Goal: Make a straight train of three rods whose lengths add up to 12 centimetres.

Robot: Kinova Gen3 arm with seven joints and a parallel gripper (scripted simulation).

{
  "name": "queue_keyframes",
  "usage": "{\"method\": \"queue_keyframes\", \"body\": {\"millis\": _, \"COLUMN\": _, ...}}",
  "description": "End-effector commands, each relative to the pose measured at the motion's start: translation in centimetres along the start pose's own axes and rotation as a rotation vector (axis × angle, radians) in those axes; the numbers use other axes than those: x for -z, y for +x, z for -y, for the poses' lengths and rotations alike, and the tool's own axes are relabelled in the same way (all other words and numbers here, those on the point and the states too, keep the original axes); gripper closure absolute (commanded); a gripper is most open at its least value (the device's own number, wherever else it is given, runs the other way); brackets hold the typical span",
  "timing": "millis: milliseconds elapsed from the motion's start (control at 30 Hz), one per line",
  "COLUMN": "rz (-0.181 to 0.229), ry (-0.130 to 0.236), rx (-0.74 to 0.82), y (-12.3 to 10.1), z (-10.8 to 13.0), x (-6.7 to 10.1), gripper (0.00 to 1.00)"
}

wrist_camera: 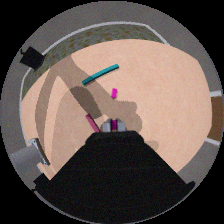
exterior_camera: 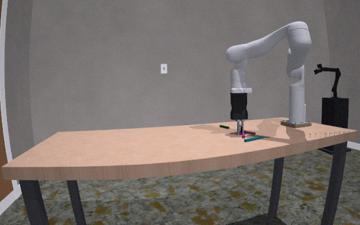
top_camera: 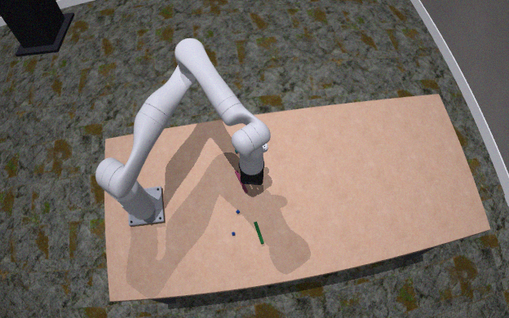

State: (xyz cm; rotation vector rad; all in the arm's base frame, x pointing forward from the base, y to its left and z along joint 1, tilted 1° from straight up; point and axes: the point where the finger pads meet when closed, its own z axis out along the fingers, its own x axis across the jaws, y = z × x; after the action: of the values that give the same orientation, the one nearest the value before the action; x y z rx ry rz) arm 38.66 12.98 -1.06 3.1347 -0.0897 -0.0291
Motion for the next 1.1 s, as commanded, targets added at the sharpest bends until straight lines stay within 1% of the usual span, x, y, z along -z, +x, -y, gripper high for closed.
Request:
{"method": "queue_keyframes", "body": {"millis": 0, "rz": -0.001, "ry": 0.001, "rx": 0.0, "y": 0.0, "z": 0.0, "x": 0.1, "gripper": 0.76}}
{"method": "queue_keyframes", "body": {"millis": 433, "rz": -0.001, "ry": 0.001, "rx": 0.0, "y": 0.0, "z": 0.0, "x": 0.2, "gripper": 0.76}}
{"method": "queue_keyframes", "body": {"millis": 500, "rz": -0.001, "ry": 0.001, "rx": 0.0, "y": 0.0, "z": 0.0, "x": 0.7, "gripper": 0.76}}
{"method": "queue_keyframes", "body": {"millis": 567, "rz": -0.001, "ry": 0.001, "rx": 0.0, "y": 0.0, "z": 0.0, "x": 1.5, "gripper": 0.76}}
{"method": "queue_keyframes", "body": {"millis": 633, "rz": -0.001, "ry": 0.001, "rx": 0.0, "y": 0.0, "z": 0.0, "x": 2.7, "gripper": 0.76}}
{"method": "queue_keyframes", "body": {"millis": 900, "rz": -0.001, "ry": 0.001, "rx": 0.0, "y": 0.0, "z": 0.0, "x": 8.4, "gripper": 0.76}}
{"method": "queue_keyframes", "body": {"millis": 933, "rz": -0.001, "ry": 0.001, "rx": 0.0, "y": 0.0, "z": 0.0, "x": 8.9, "gripper": 0.76}}
{"method": "queue_keyframes", "body": {"millis": 1000, "rz": -0.001, "ry": 0.001, "rx": 0.0, "y": 0.0, "z": 0.0, "x": 8.9, "gripper": 0.76}}
{"method": "queue_keyframes", "body": {"millis": 1067, "rz": -0.001, "ry": 0.001, "rx": 0.0, "y": 0.0, "z": 0.0, "x": 9.7, "gripper": 0.76}}
